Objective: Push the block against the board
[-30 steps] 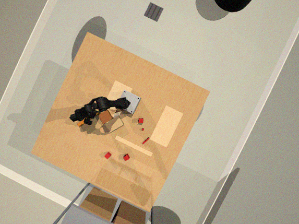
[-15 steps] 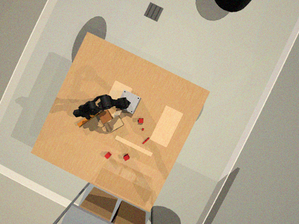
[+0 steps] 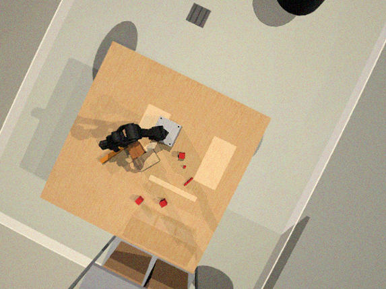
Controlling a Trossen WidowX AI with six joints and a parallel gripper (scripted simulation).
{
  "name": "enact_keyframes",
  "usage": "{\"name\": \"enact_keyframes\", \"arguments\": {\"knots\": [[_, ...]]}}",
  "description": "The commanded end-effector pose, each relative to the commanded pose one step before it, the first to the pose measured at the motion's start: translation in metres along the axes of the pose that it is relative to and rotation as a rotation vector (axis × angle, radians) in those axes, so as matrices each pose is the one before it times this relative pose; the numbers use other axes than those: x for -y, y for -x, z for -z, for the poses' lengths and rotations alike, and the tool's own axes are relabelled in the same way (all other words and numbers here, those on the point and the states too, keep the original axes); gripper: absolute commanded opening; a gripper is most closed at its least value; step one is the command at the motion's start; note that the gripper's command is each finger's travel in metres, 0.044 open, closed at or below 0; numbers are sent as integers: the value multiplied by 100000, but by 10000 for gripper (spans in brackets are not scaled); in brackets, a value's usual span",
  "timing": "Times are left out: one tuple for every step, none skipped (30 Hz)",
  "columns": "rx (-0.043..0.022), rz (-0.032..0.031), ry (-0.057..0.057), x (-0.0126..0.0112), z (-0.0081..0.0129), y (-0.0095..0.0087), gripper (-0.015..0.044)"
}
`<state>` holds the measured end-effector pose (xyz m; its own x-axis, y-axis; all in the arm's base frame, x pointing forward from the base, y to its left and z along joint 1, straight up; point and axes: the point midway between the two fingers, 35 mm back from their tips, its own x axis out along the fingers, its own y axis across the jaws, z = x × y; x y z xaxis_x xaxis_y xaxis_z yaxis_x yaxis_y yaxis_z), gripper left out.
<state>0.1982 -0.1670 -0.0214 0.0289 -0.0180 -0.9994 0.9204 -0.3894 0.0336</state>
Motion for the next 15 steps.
{"name": "enact_keyframes", "arguments": {"knots": [[-43,1218,-828,652,117,-1895,0],[0,0,0,0,0,0,0],[0,0,0,0,0,0,0],[-2,0,0,-3,24,0,0],[-4,-1,0,-7,49,0,0],[-6,-1,0,-10,74,0,0],[-8,-1,0,-13,99,0,0],[-10,-1,0,-15,121,0,0],[-12,-1,0,-17,140,0,0],[-12,-1,0,-17,148,0,0],[-12,-1,0,-16,149,0,0],[-12,-1,0,-15,149,0,0],[-12,-1,0,-14,149,0,0],[-12,-1,0,-13,149,0,0],[-12,-1,0,-13,149,0,0]]}}
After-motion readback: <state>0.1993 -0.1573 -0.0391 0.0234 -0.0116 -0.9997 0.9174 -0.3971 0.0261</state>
